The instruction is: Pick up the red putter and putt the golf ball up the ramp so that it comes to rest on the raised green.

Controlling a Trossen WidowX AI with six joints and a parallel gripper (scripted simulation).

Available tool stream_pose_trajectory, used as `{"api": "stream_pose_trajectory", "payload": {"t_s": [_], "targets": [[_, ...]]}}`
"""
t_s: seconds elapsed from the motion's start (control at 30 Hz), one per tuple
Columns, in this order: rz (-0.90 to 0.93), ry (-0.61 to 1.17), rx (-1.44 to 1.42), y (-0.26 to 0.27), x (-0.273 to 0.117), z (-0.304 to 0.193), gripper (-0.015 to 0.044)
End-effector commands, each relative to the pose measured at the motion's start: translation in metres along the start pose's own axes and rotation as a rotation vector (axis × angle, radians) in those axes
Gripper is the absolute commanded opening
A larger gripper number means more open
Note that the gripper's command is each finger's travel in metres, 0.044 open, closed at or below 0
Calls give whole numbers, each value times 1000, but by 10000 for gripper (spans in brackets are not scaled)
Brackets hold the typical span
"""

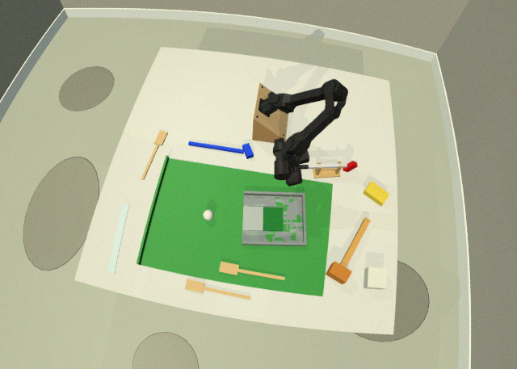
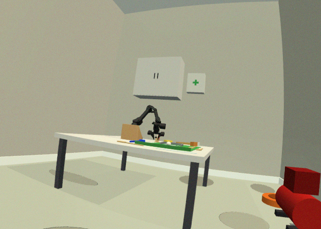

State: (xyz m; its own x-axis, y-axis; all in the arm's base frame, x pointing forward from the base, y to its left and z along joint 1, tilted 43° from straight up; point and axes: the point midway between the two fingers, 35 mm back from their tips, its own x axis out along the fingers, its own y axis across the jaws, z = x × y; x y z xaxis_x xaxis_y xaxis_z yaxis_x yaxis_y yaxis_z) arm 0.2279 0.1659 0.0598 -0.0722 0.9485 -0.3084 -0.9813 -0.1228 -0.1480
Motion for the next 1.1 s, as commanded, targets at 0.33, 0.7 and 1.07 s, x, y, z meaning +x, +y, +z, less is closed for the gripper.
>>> {"api": "stream_pose_trajectory", "payload": {"t_s": [0.33,0.7,1.07], "targets": [[0,1,-2,0,-1,0,0],[-4,27,0,-3,-26,6,0],[-1,29,3,-2,-58,24,0]]}}
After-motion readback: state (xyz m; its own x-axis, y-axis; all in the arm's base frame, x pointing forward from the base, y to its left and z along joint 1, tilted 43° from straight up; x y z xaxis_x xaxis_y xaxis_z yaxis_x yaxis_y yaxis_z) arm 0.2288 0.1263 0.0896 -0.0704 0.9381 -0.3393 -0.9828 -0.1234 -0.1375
